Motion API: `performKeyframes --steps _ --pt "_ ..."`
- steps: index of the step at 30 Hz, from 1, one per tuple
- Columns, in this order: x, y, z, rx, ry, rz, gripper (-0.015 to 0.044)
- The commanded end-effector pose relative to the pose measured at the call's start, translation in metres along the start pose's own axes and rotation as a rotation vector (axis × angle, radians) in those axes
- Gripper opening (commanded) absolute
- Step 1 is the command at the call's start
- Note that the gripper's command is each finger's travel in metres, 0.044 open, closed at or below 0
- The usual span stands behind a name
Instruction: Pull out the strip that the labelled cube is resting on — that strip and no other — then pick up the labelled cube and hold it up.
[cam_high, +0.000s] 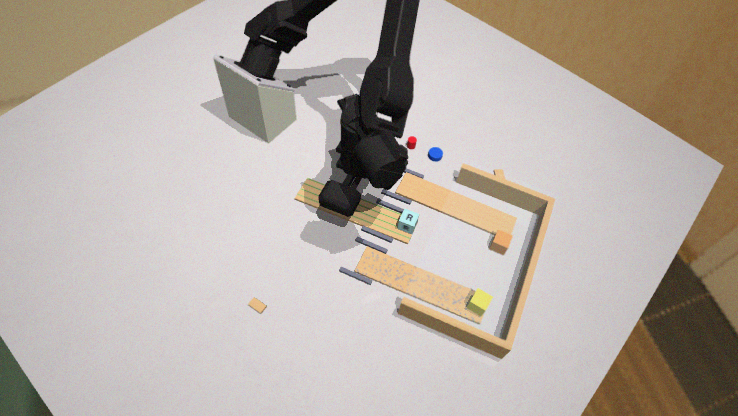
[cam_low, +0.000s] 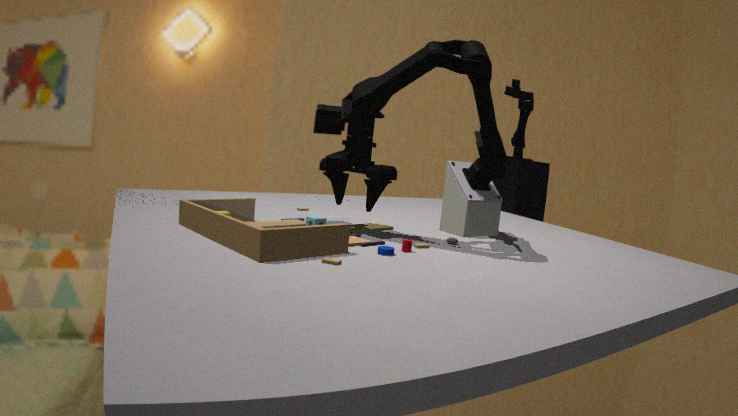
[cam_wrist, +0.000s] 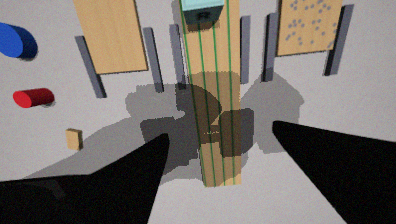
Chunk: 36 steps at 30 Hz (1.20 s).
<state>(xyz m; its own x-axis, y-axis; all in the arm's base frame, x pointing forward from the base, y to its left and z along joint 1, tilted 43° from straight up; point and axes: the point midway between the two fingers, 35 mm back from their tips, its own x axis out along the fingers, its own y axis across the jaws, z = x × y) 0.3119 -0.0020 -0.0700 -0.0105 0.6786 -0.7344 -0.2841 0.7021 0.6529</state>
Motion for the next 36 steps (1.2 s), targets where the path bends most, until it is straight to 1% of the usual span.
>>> performKeyframes --steps 1,27,34,36 --pt "-0.002 0.0 0.015 0.005 -0.004 0.002 0.044" --pt "-0.016 0.004 0.11 0.002 -0.007 0.002 0.044" --pt "-0.008 0.003 0.11 0.002 -0.007 0.002 0.0256" --pt "-0.004 0.003 0.11 0.002 -0.007 0.002 0.025"
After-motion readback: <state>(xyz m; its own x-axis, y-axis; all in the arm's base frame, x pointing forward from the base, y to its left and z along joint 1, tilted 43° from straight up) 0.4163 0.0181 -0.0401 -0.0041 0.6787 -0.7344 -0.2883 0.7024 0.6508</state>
